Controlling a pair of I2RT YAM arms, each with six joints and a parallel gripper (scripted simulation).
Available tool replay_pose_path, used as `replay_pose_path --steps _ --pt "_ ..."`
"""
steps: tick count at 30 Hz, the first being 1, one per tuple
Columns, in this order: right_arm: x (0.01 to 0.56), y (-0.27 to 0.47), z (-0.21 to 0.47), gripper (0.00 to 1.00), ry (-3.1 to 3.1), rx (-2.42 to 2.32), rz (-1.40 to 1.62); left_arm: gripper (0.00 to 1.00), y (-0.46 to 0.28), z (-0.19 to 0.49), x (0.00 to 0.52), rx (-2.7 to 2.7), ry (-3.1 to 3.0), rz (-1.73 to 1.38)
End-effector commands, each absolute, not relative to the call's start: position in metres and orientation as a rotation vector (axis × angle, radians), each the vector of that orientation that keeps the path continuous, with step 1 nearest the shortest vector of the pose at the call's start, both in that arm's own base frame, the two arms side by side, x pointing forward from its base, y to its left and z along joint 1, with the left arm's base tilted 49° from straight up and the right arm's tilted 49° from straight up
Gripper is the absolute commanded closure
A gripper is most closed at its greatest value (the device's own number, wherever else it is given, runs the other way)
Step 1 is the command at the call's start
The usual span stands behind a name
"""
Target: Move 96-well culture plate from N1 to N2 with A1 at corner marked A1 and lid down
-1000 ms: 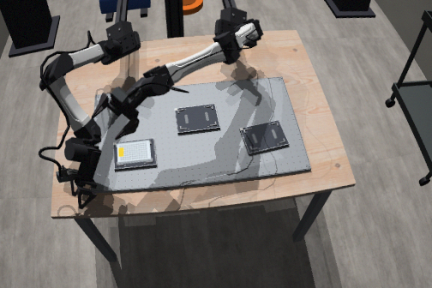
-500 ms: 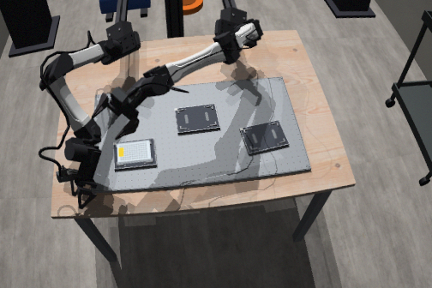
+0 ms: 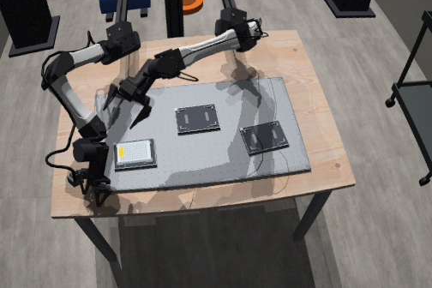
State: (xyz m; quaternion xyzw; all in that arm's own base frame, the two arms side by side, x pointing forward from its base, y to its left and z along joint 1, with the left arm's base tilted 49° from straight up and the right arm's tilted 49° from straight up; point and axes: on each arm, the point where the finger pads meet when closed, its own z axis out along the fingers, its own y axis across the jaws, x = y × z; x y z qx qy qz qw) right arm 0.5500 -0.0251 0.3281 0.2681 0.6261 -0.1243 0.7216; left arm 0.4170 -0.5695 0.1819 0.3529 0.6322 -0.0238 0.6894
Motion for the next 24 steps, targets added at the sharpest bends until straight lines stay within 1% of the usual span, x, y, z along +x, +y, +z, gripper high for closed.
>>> replay_pose_path --steps 1,4,5,6,7,9,11,17,19,21,22,24 --pt "0.539 -0.009 0.346 0.0 1.448 0.503 -0.35 0.0 -0.55 0.184 0.393 0.711 1.565 0.029" --pt "0.539 -0.006 0.339 0.0 1.476 0.48 -0.372 0.0 -0.545 0.184 0.391 0.696 1.592 0.048" --pt "0.538 -0.003 0.327 0.0 1.513 0.453 -0.399 0.0 -0.525 0.19 0.413 0.636 1.627 0.09" --pt "0.537 -0.001 0.32 0.0 1.541 0.428 -0.421 0.0 -0.536 0.199 0.393 0.634 1.633 0.071" --pt "0.536 0.002 0.315 0.0 1.562 0.405 -0.44 0.0 -0.534 0.199 0.387 0.624 1.658 0.085" --pt "0.535 0.007 0.307 0.0 1.604 0.358 -0.478 0.0 -0.525 0.199 0.383 0.592 1.711 0.123" --pt "0.536 0.009 0.319 0.0 1.617 0.323 -0.503 0.0 -0.518 0.171 0.381 0.593 1.782 0.194" --pt "0.531 0.021 0.299 0.0 1.728 0.172 -0.609 0.0 -0.49 0.174 0.369 0.488 1.931 0.316" --pt "0.526 0.026 0.284 0.0 1.777 0.11 -0.651 0.0 -0.466 0.175 0.384 0.412 1.991 0.383" --pt "0.526 0.026 0.284 0.0 1.777 0.11 -0.651 0.0 -0.466 0.175 0.384 0.412 1.991 0.383" --pt "0.523 0.028 0.273 0.0 1.806 0.074 -0.673 0.0 -0.461 0.175 0.381 0.395 2.014 0.403" --pt "0.52 0.032 0.265 0.0 1.838 0.016 -0.707 0.0 -0.443 0.176 0.387 0.332 2.067 0.459"
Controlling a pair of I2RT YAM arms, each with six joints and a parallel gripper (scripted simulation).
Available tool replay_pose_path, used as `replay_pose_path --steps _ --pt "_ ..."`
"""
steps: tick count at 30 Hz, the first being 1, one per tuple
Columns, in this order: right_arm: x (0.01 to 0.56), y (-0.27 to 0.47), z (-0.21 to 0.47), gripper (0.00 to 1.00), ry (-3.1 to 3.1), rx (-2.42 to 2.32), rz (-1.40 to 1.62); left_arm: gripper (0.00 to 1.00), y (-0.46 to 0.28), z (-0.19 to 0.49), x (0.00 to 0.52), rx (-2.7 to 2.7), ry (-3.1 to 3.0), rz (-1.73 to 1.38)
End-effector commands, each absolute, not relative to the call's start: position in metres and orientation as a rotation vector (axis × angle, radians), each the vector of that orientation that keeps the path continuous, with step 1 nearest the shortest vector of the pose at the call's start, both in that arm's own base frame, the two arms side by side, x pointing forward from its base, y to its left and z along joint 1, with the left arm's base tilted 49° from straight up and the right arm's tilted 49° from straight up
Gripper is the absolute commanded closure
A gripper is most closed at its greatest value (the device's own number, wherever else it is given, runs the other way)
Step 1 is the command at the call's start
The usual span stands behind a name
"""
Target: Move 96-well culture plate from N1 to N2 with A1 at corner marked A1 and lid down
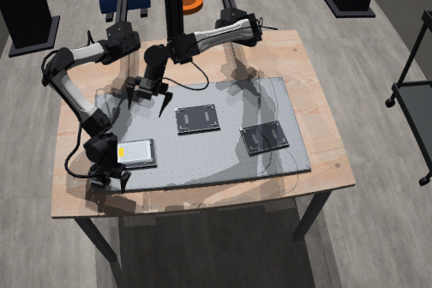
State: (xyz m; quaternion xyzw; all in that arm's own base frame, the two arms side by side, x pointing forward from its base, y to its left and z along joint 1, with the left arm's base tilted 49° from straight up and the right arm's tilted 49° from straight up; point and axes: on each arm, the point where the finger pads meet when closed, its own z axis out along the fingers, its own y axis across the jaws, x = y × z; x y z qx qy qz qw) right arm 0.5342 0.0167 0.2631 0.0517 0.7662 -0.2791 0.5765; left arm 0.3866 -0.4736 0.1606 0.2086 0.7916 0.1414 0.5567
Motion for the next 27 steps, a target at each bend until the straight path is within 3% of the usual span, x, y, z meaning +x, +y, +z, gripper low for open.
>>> replay_pose_path --steps 1,27 --pt "0.518 0.035 0.261 0.0 1.854 -0.013 -0.724 0.0 -0.439 0.176 0.385 0.311 2.089 0.479" --pt "0.467 0.066 0.197 0.0 2.097 -0.824 -1.076 0.0 -0.34 0.192 0.323 0.019 2.395 0.738"
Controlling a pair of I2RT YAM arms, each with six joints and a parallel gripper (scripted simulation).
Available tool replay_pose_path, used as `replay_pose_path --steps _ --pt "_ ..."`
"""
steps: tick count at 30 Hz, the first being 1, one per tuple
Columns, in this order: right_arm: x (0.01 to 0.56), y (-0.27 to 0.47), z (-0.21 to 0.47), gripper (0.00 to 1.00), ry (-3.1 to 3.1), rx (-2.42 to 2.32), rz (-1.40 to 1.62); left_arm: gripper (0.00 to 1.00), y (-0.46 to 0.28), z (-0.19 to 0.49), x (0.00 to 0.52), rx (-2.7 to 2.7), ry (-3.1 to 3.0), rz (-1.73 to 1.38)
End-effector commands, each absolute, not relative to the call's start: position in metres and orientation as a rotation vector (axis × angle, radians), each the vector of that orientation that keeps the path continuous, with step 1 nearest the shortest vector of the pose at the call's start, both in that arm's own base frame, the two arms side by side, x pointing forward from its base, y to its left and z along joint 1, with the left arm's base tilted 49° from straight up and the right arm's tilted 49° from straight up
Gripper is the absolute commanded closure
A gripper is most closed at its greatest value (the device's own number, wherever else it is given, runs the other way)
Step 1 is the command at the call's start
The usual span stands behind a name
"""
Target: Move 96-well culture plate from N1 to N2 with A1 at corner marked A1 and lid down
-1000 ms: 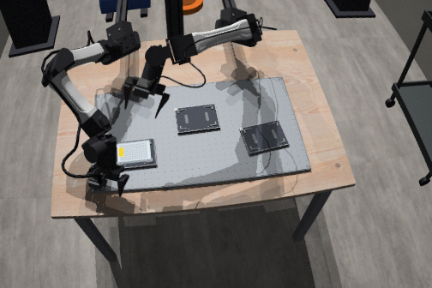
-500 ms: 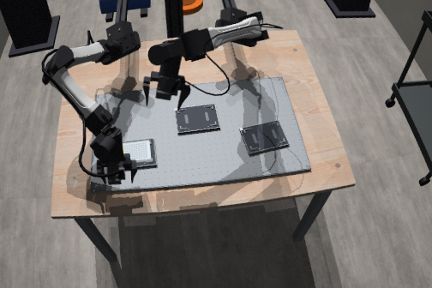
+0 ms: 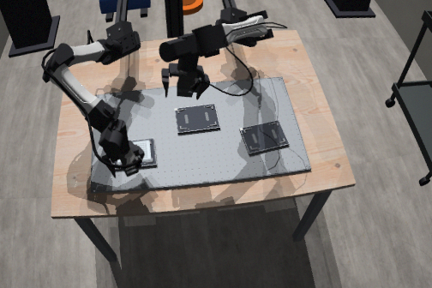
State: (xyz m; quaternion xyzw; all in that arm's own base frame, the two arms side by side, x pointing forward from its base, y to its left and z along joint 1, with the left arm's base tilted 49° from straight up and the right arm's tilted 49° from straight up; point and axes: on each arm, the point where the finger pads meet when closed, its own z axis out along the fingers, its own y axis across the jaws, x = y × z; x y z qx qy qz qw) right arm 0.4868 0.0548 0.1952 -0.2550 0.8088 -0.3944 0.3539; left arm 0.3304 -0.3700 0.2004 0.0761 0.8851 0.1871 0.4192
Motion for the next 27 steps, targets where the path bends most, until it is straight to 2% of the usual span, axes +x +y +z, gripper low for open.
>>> replay_pose_path --steps 1,16,21,27 --pt "0.47 0.068 0.207 0.0 2.083 -0.838 -1.081 0.0 -0.336 0.192 0.321 0.01 2.403 0.753" --pt "0.425 0.075 0.169 0.0 2.101 -1.372 -1.222 0.0 -0.277 0.198 0.294 0.002 2.41 0.766" --pt "0.425 0.078 0.176 0.0 2.074 -1.468 -1.243 0.0 -0.263 0.199 0.288 0.002 2.41 0.766" --pt "0.395 0.076 0.155 0.0 2.038 -1.751 -1.287 0.0 -0.236 0.201 0.275 0.002 2.41 0.766"
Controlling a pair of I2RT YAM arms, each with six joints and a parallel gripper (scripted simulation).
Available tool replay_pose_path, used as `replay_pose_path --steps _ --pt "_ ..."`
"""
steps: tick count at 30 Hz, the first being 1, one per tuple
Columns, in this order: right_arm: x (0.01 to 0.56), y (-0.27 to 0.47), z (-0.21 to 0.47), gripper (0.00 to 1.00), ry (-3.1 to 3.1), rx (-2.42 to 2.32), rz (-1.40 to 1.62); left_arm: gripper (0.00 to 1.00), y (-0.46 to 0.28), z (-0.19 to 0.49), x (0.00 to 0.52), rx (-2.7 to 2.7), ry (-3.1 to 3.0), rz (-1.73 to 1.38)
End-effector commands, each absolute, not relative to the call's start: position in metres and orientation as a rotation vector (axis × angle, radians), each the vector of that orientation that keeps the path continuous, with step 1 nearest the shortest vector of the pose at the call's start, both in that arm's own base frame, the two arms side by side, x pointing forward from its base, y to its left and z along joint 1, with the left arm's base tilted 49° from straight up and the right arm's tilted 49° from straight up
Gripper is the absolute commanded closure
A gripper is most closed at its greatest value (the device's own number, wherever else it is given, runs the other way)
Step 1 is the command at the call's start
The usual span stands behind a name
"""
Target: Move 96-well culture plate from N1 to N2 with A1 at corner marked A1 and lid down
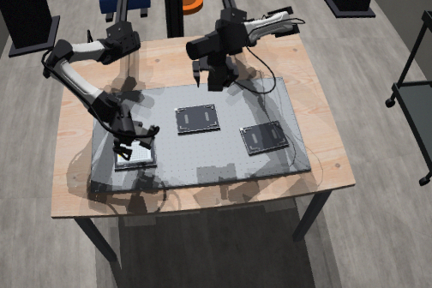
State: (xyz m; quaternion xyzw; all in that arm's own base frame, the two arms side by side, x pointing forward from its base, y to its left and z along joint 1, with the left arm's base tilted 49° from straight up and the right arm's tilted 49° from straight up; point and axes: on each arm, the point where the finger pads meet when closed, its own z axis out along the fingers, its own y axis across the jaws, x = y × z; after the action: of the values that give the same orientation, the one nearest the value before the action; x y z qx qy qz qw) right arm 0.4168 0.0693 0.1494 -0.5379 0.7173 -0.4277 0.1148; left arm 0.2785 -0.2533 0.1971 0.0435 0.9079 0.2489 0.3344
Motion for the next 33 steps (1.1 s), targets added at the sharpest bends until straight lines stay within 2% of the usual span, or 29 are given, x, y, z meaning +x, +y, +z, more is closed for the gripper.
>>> replay_pose_path --steps 1,8,33 --pt "0.397 0.078 0.159 0.0 2.023 -1.778 -1.292 0.0 -0.232 0.202 0.273 0.002 2.41 0.766" --pt "0.385 0.08 0.145 0.0 1.942 -2.093 -1.32 0.0 -0.2 0.205 0.259 0.002 2.41 0.766" --pt "0.392 0.06 0.128 0.0 1.997 -2.077 -1.303 0.0 -0.105 0.213 0.215 0.002 2.41 0.766"
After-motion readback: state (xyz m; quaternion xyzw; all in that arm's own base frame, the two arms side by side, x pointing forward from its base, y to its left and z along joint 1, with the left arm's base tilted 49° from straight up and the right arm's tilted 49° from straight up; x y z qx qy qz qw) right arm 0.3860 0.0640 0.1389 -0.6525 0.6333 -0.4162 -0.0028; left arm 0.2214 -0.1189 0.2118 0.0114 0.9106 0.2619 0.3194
